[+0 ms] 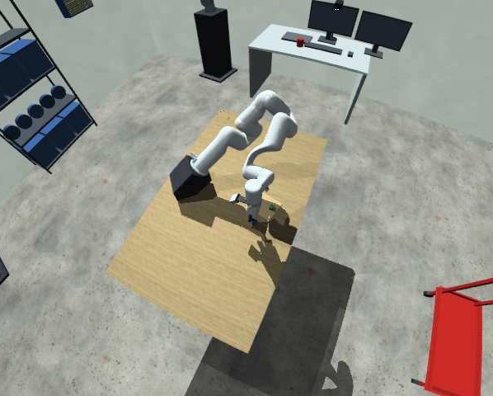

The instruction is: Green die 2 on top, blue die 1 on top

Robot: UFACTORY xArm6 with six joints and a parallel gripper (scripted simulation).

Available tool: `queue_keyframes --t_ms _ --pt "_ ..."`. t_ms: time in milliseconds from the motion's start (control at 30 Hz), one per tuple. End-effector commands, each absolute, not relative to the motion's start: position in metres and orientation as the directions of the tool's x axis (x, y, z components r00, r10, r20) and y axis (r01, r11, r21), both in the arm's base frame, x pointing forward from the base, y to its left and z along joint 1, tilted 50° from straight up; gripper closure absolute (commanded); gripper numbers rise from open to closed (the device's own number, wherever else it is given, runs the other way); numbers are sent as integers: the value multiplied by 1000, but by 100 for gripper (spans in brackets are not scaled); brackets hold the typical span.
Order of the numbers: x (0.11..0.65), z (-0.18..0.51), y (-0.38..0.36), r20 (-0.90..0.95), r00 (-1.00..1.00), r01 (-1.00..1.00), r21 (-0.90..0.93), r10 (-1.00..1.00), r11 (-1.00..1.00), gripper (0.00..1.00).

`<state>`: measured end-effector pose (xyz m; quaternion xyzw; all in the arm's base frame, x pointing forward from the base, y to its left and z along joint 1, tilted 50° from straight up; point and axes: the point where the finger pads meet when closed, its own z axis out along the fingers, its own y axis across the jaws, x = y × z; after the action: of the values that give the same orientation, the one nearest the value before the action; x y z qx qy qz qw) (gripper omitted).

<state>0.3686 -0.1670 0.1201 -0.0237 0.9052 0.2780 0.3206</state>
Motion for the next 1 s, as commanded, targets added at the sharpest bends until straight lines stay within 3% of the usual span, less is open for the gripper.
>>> queue_keyframes --t_ms 0,967 --pt "369 121 -168 -595 -792 -221 486 135 846 58" --pt "381 108 -158 -595 -793 -221 486 135 846 58"
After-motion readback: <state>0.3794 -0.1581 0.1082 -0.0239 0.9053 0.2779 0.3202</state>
